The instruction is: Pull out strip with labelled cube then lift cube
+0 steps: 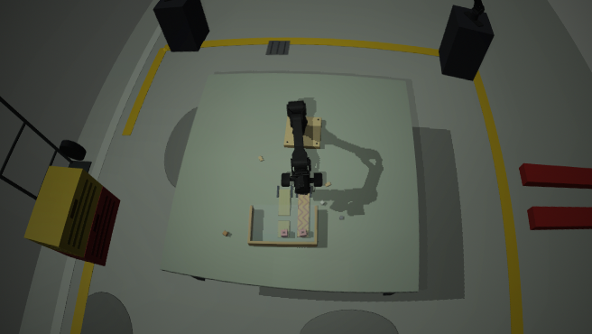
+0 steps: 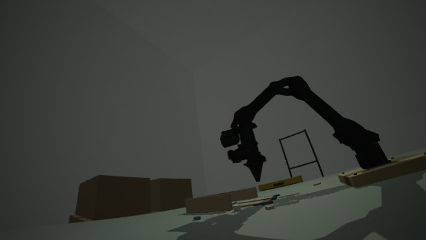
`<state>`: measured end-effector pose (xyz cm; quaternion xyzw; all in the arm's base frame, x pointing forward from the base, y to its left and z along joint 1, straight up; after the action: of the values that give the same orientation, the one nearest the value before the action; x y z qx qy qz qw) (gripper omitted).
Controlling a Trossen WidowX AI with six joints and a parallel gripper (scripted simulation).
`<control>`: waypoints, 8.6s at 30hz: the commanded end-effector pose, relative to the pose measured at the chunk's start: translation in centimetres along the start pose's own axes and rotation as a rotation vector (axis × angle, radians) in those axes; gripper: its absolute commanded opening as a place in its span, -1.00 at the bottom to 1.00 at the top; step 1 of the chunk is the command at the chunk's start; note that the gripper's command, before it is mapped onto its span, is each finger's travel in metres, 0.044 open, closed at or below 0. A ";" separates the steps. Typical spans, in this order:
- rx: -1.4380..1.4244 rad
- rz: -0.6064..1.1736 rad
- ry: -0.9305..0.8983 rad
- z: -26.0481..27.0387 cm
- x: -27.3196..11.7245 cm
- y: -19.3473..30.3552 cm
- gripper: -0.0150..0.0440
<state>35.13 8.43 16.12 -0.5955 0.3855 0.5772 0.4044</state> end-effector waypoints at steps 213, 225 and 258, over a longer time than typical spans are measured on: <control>0.004 0.014 -0.007 4.2 7.3 17.2 -0.49; 0.004 0.014 -0.007 4.3 7.3 17.9 -0.49; 0.003 0.012 -0.007 4.2 3.0 16.9 -0.49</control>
<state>17.40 5.78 9.72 -0.5879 0.3938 0.5854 0.3958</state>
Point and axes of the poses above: the point midway between the two fingers, 35 mm back from their tips, its own x axis out along the fingers, its own z axis across the jaws, y = z × x, the point moved 7 cm from there along -x, back along the fingers, and after that the axes turned 13 degrees about -x, right-handed, at the moved point
